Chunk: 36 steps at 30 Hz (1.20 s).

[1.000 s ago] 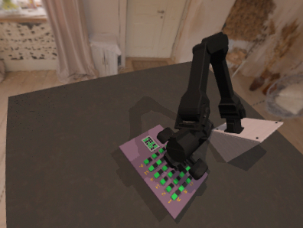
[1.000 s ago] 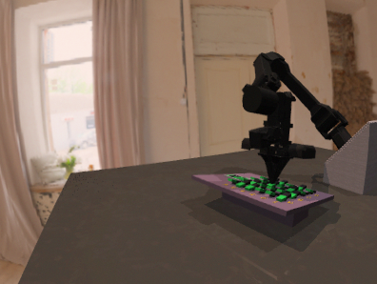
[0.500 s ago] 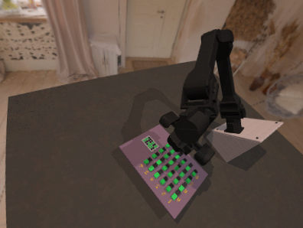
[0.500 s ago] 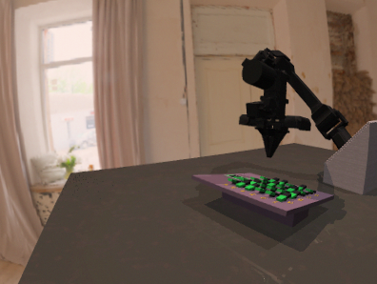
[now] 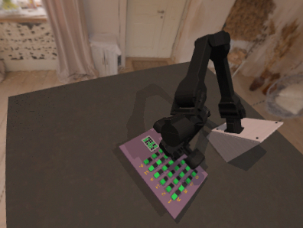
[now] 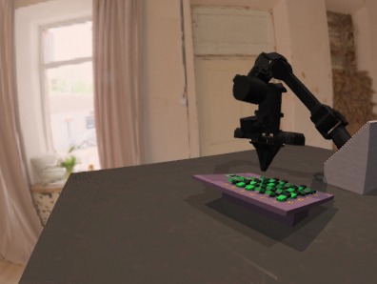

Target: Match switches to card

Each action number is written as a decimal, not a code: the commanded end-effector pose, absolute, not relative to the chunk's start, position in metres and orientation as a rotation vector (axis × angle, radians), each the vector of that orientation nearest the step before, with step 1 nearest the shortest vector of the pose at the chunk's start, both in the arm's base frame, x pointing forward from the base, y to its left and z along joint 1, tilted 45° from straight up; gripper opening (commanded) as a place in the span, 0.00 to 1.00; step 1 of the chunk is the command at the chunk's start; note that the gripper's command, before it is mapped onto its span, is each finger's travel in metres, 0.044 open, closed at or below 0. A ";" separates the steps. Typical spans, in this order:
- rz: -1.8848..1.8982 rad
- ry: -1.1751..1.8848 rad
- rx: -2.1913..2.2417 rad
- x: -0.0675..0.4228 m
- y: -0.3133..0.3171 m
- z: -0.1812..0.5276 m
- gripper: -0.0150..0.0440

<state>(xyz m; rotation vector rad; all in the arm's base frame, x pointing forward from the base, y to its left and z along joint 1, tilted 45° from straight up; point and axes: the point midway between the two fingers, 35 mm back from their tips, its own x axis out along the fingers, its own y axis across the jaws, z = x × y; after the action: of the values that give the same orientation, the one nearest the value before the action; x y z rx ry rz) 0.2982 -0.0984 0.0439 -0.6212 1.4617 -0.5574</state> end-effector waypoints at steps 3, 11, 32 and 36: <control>-0.558 1.470 -0.630 0.297 -0.104 0.038 0.25; -0.558 1.470 -0.631 0.298 -0.112 0.030 0.25; -0.558 1.470 -0.631 0.298 -0.112 0.029 0.25; -0.558 1.470 -0.631 0.298 -0.112 0.029 0.25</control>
<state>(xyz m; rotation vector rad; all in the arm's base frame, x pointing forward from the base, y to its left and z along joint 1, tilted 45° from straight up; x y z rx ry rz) 0.2976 -0.1117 0.0291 -0.6249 1.4692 -0.5581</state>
